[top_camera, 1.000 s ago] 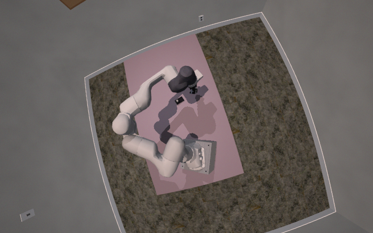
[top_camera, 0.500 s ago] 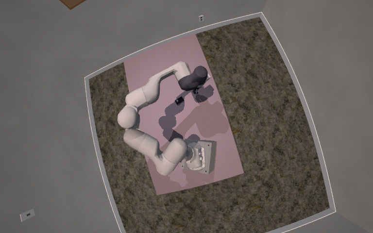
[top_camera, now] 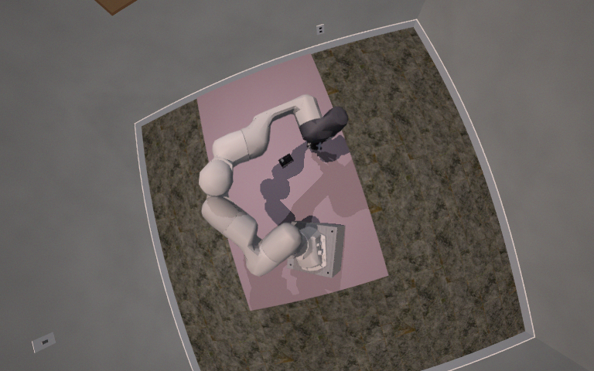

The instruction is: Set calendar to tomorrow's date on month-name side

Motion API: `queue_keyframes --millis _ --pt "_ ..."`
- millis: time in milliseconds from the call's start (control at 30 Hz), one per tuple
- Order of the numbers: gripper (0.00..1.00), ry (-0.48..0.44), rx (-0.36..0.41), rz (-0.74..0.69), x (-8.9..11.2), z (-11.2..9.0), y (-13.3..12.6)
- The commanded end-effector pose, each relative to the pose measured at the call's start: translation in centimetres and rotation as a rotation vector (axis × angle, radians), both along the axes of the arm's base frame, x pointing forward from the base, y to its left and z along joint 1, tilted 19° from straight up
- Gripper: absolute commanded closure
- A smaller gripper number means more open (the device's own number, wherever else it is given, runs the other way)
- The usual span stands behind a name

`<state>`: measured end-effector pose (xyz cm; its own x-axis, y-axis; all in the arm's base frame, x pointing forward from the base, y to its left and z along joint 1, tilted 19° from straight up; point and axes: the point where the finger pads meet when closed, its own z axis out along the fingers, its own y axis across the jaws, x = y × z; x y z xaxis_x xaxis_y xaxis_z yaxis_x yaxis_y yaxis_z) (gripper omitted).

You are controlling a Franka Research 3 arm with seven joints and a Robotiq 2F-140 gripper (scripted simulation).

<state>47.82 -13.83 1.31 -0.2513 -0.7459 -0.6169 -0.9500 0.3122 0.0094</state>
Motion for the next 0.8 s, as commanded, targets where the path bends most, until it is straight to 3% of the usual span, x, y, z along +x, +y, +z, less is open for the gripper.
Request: queue_keyframes --millis 0,133,467,667,767 --pt "0.84 -0.048 0.090 0.046 -0.10 0.15 0.57" --pt "0.84 -0.079 0.168 0.043 -0.07 0.33 0.42" --pt "0.84 -0.092 0.222 0.046 -0.12 -0.11 0.16" --pt "0.84 -0.146 0.396 0.045 -0.17 -0.25 0.01" --pt "0.84 -0.157 0.421 0.044 -0.23 -0.47 -0.22"
